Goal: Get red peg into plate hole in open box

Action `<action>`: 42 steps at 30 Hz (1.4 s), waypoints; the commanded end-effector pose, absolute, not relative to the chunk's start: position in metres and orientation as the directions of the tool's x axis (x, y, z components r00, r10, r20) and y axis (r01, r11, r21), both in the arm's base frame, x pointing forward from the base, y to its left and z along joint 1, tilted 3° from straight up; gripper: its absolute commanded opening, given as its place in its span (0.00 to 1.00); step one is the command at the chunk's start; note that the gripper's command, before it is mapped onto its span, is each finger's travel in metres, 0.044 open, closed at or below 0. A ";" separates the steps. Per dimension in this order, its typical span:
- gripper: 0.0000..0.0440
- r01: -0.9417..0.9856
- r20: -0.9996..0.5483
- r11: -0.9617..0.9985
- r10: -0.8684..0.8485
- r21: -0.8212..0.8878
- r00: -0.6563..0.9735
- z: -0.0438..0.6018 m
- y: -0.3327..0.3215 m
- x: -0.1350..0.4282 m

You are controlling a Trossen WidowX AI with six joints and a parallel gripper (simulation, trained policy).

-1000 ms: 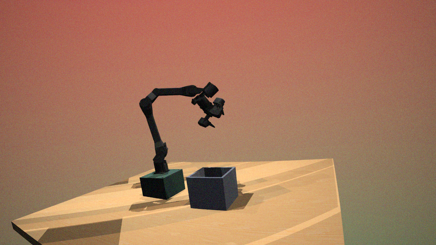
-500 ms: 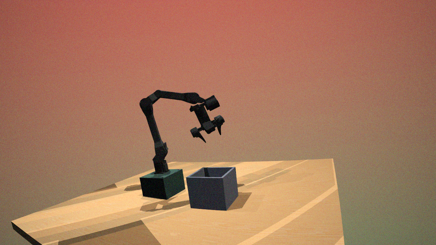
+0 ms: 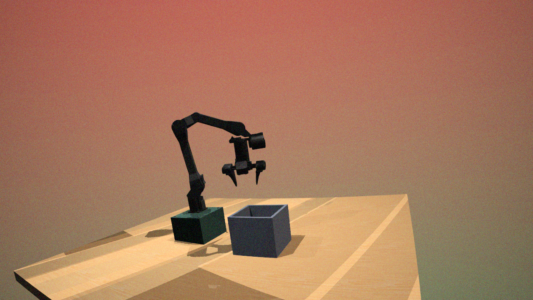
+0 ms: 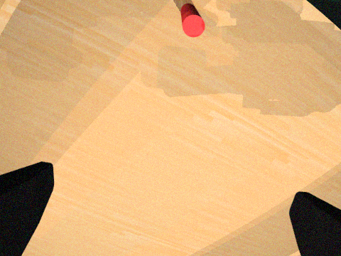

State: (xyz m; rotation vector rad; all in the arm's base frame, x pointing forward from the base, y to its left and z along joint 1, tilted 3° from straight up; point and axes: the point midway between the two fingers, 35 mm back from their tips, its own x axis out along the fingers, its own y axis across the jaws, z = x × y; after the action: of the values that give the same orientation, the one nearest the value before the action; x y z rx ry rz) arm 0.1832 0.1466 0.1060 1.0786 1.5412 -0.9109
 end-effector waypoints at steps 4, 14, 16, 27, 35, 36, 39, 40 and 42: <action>1.00 0.957 -0.986 0.259 0.069 -0.132 -0.155 0.090 0.130 0.165; 1.00 0.954 -0.984 0.243 -0.052 -0.177 -0.169 0.071 0.119 0.157; 1.00 0.953 -0.983 0.245 -0.071 -0.179 -0.167 0.068 0.117 0.157; 0.99 0.947 -0.978 0.265 -0.150 -0.181 -0.145 0.043 0.113 0.160; 0.97 0.947 -0.976 0.274 -0.182 -0.166 -0.118 0.018 0.109 0.165; 0.97 0.948 -0.976 0.275 -0.185 -0.163 -0.114 0.014 0.109 0.166; 0.97 0.949 -0.976 0.276 -0.192 -0.154 -0.102 0.005 0.108 0.168; 0.97 0.949 -0.976 0.276 -0.194 -0.151 -0.098 0.002 0.107 0.168; 0.96 0.950 -0.976 0.275 -0.198 -0.145 -0.091 -0.004 0.106 0.169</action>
State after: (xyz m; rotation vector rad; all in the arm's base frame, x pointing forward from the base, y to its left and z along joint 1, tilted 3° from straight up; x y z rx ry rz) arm 0.1683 0.1091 0.0075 0.8068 1.2999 -1.1535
